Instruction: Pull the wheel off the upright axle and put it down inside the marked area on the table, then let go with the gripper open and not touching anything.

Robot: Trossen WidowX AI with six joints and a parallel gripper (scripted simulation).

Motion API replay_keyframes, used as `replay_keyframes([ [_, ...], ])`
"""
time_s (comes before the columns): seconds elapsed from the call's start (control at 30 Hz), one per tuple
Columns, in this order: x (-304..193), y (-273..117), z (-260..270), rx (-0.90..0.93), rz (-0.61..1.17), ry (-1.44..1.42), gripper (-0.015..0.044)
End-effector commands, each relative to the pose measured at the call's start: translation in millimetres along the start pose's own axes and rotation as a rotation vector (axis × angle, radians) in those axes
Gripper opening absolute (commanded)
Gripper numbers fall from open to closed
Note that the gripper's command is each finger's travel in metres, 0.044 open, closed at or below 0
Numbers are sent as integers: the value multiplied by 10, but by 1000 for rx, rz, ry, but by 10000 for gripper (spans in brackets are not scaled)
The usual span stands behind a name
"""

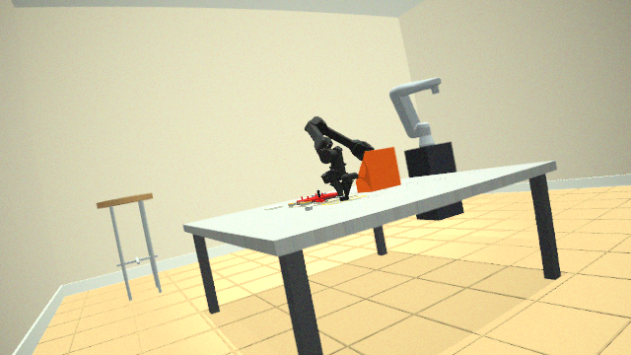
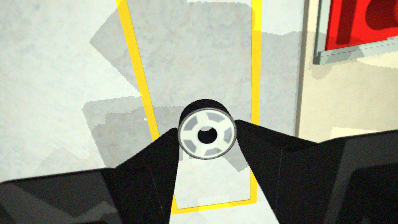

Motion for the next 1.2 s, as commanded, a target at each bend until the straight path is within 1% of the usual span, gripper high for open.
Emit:
replay_keyframes([
  [0.0, 0, -1, -7, 0, 3, 2, 105],
  [0.23, 2, -25, -5, 0, 3, 2, 289],
  [0.27, 4, -67, -3, 0, 3, 1, 300],
  [0.47, -3, -583, 5, 1, -4, -4, 300],
  [0.57, -5, -606, 5, 1, -4, -4, 300],
  [0.6, -24, -565, 22, 0, -11, -14, 326],
  [0.63, -69, -605, 3, 1, -11, -14, 352],
  [0.73, -350, -816, -120, 6, -7, -13, 431],
  [0.77, -455, -882, -170, 6, -5, -12, 440],
  [0.9, -803, -1056, -350, 3, 0, -9, 440],
  [1.17, -820, -1062, -359, 2, 1, -9, 440],
])
Point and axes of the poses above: the point midway between the two fingers, 35 mm back from their tips, its own y axis out along the fingers, its own z axis across the jaws, x = y × z, the point moved 5 cm from there along -y, back along the fingers, and after that the axes turned 2 degrees about y, right-handed, at the moved point
